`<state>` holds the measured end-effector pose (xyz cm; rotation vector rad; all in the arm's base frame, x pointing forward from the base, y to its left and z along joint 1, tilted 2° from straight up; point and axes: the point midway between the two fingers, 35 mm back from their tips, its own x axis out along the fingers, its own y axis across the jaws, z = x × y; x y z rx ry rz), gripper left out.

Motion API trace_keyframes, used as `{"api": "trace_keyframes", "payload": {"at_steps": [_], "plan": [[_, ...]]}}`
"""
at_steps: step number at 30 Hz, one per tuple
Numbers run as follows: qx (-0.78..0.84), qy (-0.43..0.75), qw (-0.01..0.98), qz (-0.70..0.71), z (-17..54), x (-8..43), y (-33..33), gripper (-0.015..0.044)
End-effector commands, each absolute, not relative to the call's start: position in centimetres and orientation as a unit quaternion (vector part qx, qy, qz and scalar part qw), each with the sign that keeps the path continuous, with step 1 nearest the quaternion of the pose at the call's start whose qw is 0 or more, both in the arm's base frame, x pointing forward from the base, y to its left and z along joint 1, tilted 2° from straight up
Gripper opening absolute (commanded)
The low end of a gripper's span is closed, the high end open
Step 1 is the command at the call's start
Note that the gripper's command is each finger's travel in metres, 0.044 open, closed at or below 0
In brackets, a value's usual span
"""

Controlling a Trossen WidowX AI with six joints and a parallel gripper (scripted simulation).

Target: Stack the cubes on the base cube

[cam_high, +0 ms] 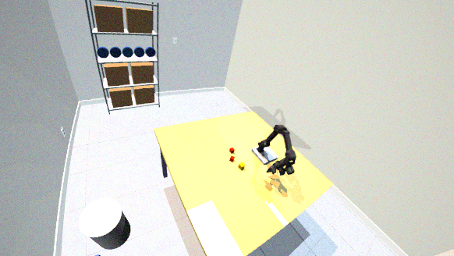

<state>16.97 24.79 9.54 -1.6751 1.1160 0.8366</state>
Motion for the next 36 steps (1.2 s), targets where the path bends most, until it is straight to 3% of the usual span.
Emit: {"api": "trace_keyframes", "payload": {"at_steps": [1, 19, 36], "plan": [[-0.67, 0.471, 0.454, 0.35, 9.7, 18.5, 23.5, 0.0265], [-0.6, 0.54, 0.439, 0.394, 10.4, 25.6, 14.8, 0.0265], [-0.53, 0.564, 0.459, 0.436, 11.3, 28.9, 4.9, 0.0265]]}}
